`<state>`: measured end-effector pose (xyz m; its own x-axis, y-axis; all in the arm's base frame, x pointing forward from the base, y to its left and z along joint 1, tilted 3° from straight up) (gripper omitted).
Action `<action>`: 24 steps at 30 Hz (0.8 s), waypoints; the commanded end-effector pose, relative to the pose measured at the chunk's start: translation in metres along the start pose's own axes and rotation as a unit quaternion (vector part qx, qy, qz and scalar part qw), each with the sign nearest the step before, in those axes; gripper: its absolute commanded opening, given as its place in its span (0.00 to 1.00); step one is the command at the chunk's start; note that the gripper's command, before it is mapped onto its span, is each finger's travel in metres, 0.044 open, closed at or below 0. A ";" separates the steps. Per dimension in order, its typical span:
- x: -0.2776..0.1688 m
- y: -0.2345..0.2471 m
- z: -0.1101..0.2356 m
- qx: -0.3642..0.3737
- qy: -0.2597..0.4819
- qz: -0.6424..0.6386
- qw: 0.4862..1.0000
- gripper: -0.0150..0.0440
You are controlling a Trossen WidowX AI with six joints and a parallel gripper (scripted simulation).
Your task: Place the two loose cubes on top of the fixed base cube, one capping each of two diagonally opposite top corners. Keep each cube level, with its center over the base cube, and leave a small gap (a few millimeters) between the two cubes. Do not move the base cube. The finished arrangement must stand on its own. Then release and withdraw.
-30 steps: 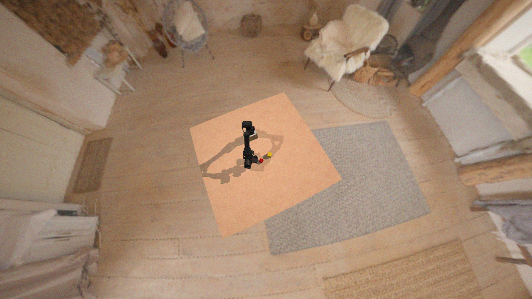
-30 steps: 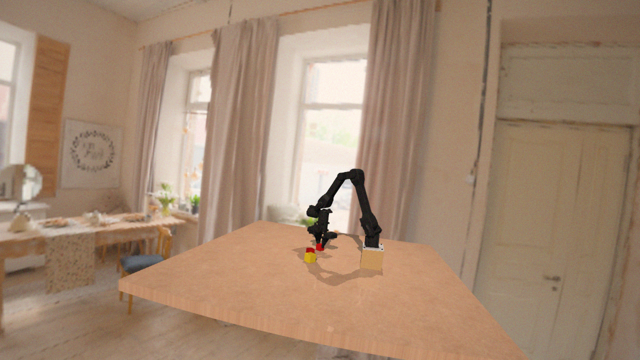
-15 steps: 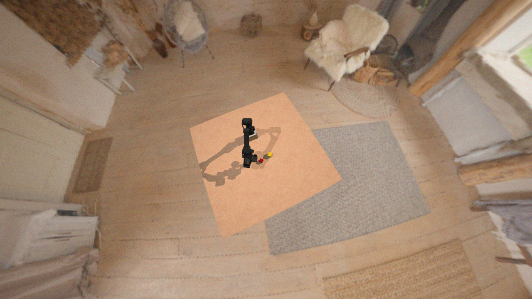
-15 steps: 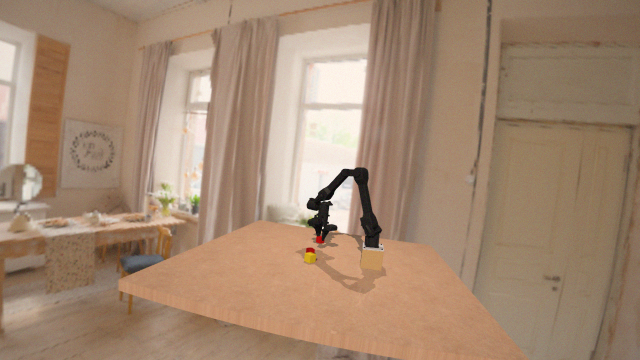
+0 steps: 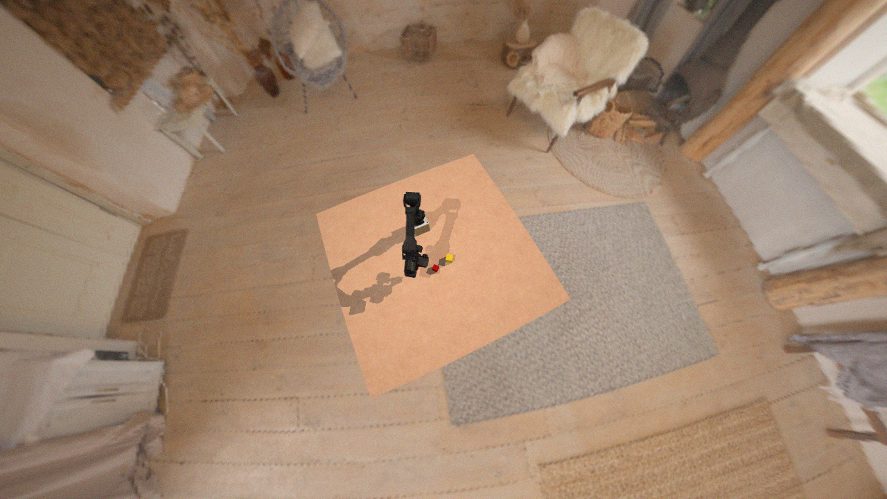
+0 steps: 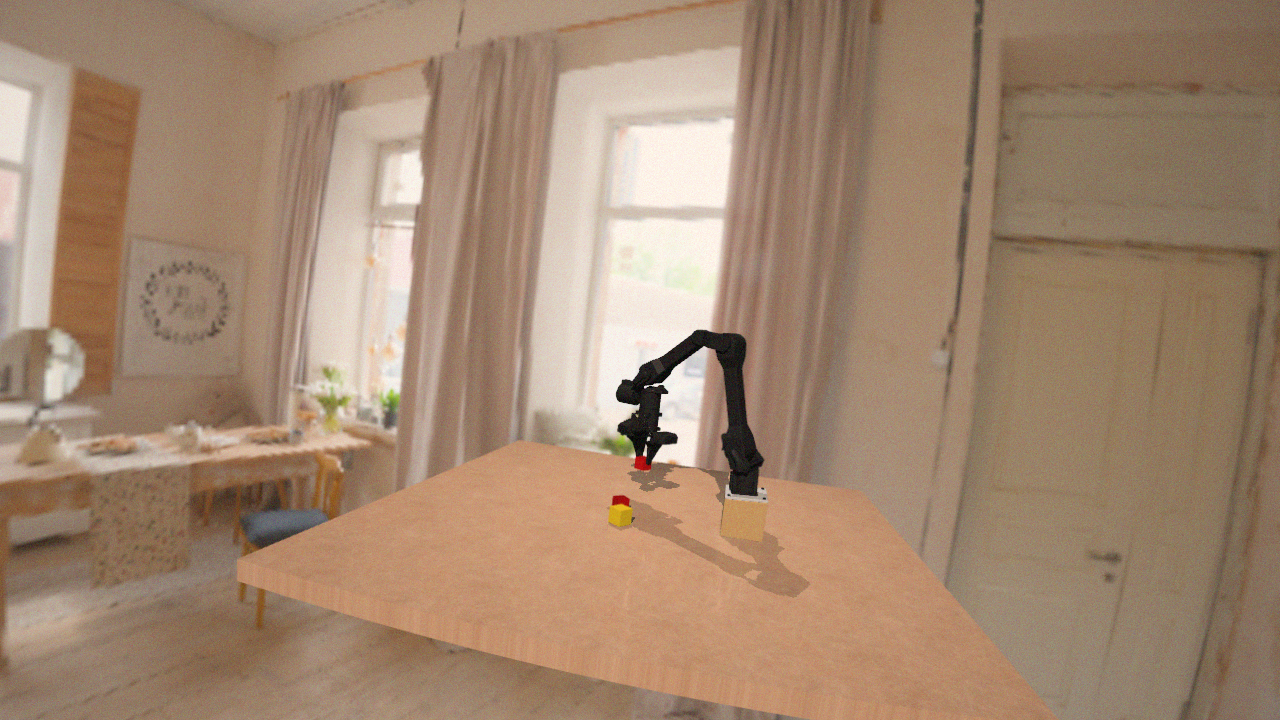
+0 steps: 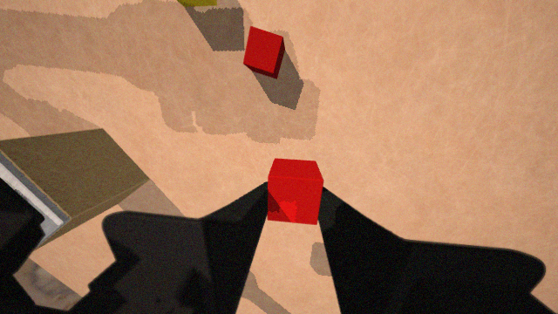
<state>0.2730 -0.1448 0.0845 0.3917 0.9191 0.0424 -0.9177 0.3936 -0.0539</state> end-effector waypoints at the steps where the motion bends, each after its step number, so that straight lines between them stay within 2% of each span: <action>1: 0.001 0.001 0.016 -0.003 -0.002 0.002 1.000 0.43; 6: 0.003 0.002 0.018 -0.003 -0.002 -0.002 1.000 0.43; 24: 0.060 0.010 0.007 -0.002 -0.004 -0.100 0.995 0.43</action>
<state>0.2852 -0.0966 0.0956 0.5316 0.8448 0.0611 -0.8438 0.5345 -0.0480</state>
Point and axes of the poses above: the point midway between the two fingers, 35 mm back from their tips, its own z axis back along the fingers, its own y axis across the jaws, x = y × z, the point moved 3 cm from there along z, back along the fingers, and after that the axes turned 15 degrees about z, right-handed, at the moved point
